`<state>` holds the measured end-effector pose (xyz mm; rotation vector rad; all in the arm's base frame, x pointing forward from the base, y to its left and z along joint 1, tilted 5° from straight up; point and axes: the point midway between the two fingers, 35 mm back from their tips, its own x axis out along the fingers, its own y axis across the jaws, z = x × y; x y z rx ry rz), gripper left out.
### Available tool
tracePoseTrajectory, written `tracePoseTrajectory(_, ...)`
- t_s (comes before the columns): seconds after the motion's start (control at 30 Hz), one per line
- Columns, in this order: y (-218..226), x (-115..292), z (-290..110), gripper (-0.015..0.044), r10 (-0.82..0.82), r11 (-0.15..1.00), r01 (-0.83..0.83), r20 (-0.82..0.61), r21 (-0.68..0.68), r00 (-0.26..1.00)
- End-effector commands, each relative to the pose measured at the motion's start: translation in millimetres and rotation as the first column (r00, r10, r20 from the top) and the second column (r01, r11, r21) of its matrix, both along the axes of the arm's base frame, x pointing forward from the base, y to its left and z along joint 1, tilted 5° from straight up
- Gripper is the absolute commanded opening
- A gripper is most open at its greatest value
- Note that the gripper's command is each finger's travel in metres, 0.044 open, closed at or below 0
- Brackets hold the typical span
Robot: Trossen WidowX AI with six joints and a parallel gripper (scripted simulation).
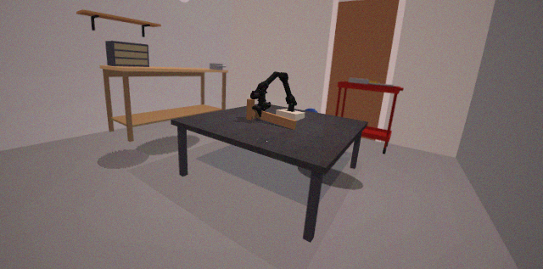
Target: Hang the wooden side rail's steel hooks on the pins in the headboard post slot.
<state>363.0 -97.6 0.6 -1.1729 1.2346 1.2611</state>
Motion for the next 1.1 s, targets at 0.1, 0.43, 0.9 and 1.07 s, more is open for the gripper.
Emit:
tracePoseTrajectory(0.1,-2.2,3.2,3.8,0.0000,0.002,1.000,-0.002,0.012,-0.004,1.000)
tracePoseTrajectory(0.43,-2.1,3.2,2.2,0.0000,0.002,1.000,-0.002,0.012,-0.004,1.000)
tracePoseTrajectory(0.9,-2.1,3.0,-0.1,0.0000,0.002,1.000,-0.002,0.012,-0.004,1.000)
tracePoseTrajectory(1.07,-2.1,3.0,-0.9,0.0000,0.002,1.000,-0.002,0.012,-0.004,1.000)
